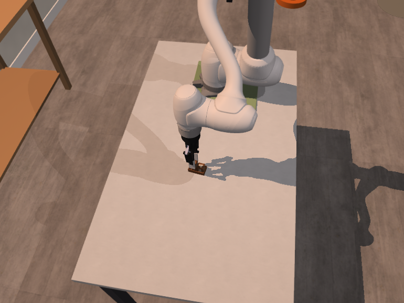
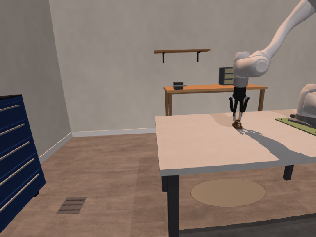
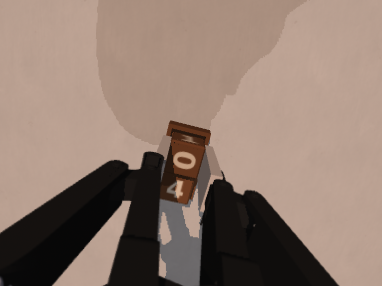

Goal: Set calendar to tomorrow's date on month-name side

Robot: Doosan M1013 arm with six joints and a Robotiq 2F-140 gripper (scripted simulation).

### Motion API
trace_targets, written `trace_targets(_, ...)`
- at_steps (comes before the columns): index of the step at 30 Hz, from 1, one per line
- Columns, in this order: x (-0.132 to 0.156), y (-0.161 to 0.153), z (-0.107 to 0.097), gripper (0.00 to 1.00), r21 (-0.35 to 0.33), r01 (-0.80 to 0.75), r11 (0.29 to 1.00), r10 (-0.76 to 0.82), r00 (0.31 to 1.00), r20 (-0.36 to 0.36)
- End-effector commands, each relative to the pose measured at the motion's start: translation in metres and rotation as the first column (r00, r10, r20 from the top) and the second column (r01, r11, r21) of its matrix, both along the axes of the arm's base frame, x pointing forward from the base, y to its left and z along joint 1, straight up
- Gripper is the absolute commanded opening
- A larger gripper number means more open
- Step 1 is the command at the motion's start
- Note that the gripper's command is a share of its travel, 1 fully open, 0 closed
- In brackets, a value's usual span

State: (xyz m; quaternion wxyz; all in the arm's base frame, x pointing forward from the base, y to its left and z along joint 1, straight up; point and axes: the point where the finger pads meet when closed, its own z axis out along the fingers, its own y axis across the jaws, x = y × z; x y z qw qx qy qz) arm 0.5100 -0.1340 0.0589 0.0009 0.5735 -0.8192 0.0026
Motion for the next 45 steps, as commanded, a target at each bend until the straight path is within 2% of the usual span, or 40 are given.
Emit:
trace_targets(1,-0.004,0.003,-0.004,0.16,0.003,0.000,1.000,0.000,1.000,-0.005)
trace_targets(45,-0.004,0.003,-0.015,0.16,0.003,0.000,1.000,0.000,1.000,-0.005)
